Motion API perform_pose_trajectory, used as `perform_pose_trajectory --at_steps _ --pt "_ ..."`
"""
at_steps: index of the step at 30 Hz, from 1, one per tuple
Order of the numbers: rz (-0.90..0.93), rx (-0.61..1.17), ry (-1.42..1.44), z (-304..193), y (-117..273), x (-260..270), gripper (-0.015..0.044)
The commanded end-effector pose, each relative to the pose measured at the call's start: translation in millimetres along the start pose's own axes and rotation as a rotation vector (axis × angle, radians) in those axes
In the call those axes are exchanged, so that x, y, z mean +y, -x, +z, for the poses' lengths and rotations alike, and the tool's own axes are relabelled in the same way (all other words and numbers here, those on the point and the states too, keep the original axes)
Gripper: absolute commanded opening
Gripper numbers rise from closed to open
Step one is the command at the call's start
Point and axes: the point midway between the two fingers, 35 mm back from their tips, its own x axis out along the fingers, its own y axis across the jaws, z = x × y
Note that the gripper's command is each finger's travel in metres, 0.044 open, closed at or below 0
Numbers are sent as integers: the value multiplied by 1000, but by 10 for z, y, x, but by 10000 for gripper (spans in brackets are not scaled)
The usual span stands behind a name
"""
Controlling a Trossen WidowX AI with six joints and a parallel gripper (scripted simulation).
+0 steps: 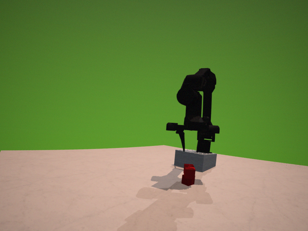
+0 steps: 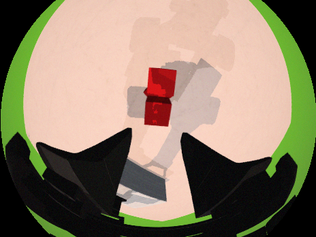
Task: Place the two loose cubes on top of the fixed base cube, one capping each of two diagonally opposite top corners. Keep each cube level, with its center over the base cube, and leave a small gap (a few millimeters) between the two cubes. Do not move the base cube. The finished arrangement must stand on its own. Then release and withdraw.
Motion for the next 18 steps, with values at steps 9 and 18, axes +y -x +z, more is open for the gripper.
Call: perform_pose_trajectory --at_steps 9,18 --pt "-1 -1 0 2 98 -2 400" --pt "-1 -1 0 2 117 -2 400"
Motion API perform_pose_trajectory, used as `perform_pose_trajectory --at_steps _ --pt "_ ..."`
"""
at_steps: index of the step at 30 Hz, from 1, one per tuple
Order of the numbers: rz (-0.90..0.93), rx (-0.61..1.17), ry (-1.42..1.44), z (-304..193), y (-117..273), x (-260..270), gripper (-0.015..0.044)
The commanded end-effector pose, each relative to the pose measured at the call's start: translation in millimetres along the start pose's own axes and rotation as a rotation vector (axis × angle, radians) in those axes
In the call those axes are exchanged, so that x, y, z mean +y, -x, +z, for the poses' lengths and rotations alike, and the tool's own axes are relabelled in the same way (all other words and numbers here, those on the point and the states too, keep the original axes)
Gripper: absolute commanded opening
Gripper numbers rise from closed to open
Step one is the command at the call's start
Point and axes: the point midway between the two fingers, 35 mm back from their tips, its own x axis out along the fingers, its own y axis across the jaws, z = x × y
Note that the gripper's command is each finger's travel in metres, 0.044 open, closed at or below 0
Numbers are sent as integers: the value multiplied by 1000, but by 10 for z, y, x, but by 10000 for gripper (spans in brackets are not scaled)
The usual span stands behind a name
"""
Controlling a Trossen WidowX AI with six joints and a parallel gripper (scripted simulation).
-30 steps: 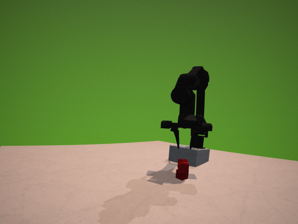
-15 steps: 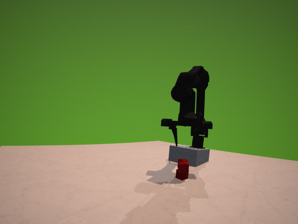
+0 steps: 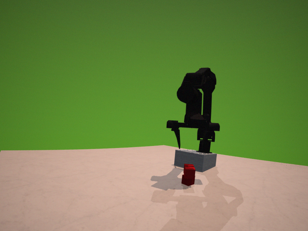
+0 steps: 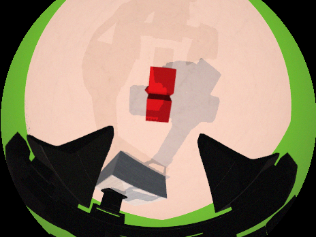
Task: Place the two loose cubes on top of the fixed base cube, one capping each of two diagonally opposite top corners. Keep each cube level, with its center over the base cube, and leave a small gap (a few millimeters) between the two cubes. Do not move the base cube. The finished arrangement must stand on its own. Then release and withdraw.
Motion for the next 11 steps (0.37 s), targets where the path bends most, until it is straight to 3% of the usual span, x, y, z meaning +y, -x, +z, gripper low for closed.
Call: perform_pose_trajectory --at_steps 1,5,11 --pt "-4 -9 1 16 31 -8 400" --pt "-2 -11 10 107 1 156 400" --pt "6 -19 16 428 24 864 400"
